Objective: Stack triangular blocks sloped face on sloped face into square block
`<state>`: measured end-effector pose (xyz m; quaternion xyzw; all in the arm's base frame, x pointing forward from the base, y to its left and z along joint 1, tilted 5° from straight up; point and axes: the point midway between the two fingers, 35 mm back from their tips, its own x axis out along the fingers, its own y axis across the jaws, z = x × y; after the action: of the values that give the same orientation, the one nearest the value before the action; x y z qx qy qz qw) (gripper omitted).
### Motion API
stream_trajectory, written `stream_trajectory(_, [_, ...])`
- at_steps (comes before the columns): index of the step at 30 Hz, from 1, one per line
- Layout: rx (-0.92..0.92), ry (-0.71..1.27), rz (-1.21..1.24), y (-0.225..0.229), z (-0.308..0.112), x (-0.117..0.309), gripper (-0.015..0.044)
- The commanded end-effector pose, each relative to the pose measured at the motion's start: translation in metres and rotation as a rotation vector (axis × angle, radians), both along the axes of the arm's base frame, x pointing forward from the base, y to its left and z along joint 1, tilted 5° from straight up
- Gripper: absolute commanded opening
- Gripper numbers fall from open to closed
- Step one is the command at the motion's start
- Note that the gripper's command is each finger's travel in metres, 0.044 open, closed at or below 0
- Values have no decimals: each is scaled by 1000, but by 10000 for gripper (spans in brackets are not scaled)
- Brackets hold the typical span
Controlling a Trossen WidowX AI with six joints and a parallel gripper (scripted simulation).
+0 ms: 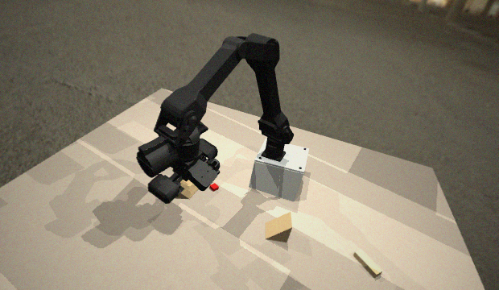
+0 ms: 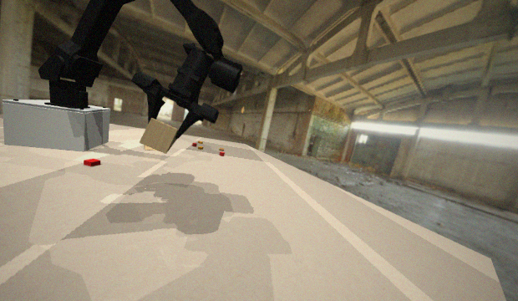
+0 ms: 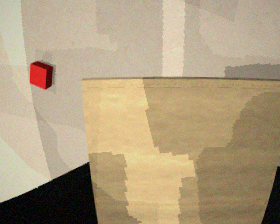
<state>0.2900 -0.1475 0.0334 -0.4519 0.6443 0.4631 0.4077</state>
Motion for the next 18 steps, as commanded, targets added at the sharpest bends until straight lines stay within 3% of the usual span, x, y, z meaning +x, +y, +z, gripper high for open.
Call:
stream_trajectory(1, [61, -42, 110, 0, 3, -2, 0])
stream_trajectory(18, [179, -194, 490, -5, 11, -1, 0])
